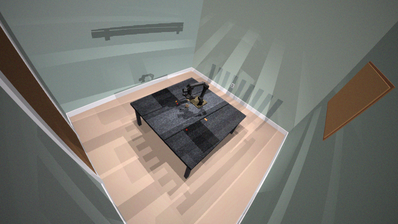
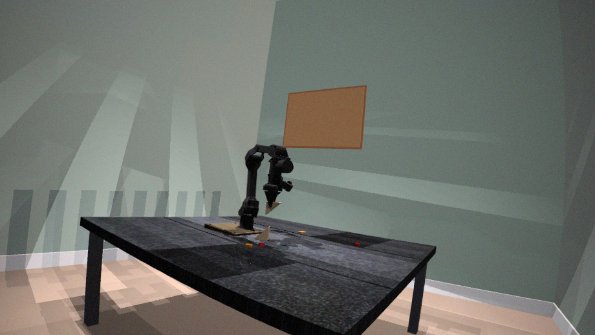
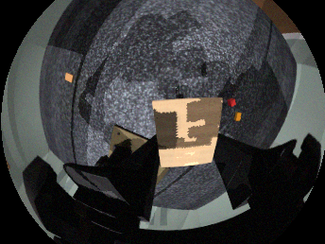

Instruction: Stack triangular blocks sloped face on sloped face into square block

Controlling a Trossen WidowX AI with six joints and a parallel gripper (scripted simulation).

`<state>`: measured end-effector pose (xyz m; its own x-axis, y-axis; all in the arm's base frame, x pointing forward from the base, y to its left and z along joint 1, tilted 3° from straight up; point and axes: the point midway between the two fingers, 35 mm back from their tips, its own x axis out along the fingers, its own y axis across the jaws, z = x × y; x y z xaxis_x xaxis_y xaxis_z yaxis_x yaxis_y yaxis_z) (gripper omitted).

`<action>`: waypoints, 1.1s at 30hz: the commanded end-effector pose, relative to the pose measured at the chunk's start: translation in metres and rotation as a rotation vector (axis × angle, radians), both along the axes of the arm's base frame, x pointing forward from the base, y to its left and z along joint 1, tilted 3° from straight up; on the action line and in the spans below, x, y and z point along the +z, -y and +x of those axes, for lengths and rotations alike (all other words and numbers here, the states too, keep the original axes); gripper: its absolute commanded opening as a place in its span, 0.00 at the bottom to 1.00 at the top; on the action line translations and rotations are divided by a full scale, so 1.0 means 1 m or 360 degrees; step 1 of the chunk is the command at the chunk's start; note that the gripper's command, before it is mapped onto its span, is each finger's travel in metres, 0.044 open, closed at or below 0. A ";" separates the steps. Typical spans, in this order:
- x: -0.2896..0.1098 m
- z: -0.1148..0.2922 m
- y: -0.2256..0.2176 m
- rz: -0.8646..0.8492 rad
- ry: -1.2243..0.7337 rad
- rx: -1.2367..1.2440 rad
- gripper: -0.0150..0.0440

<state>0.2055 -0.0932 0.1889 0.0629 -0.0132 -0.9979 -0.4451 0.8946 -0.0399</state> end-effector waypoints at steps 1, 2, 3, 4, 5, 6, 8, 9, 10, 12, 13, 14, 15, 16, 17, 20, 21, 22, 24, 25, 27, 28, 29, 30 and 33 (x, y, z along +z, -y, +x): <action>0.001 -0.014 0.008 0.0008 0.0000 0.0005 0.25; 0.001 -0.017 0.011 0.0008 0.0000 0.0005 0.25; 0.002 -0.020 0.013 0.0008 0.0000 0.0005 0.25; 0.002 -0.023 0.015 0.0007 0.0000 0.0005 0.25; 0.002 -0.027 0.017 0.0007 0.0000 0.0005 0.25; 0.002 -0.030 0.019 0.0006 0.0000 0.0005 0.25; 0.003 -0.037 0.023 0.0005 0.0001 0.0005 0.25; 0.003 -0.040 0.025 0.0005 0.0001 0.0005 0.25; 0.003 -0.043 0.027 0.0004 0.0001 0.0005 0.25; 0.004 -0.050 0.030 0.0004 0.0001 0.0005 0.25; 0.004 -0.054 0.031 0.0003 0.0002 0.0005 0.25; 0.004 -0.057 0.033 0.0002 0.0002 0.0005 0.25; 0.004 -0.060 0.034 0.0002 0.0002 0.0005 0.25; 0.005 -0.064 0.035 0.0001 0.0002 0.0006 0.25; 0.005 -0.067 0.036 0.0001 0.0003 0.0006 0.25; 0.005 -0.076 0.041 -0.0001 0.0003 0.0006 0.25; 0.005 -0.078 0.043 -0.0001 0.0003 0.0006 0.25; 0.005 -0.080 0.045 -0.0002 0.0003 0.0006 0.25; 0.006 -0.082 0.047 -0.0003 0.0004 0.0006 0.25; 0.006 -0.082 0.048 -0.0003 0.0004 0.0006 0.25; 0.003 -0.081 0.048 -0.0003 0.0004 0.0006 0.25; 0.000 -0.079 0.048 -0.0003 0.0004 0.0006 0.25; -0.005 -0.077 0.047 -0.0003 0.0004 0.0006 0.25; -0.009 -0.075 0.047 -0.0003 0.0005 0.0006 0.25; -0.022 -0.068 0.046 -0.0002 0.0006 0.0006 0.25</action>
<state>0.1325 -0.1411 0.1803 0.0710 -0.0220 -0.9972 -0.4484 0.8923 -0.0516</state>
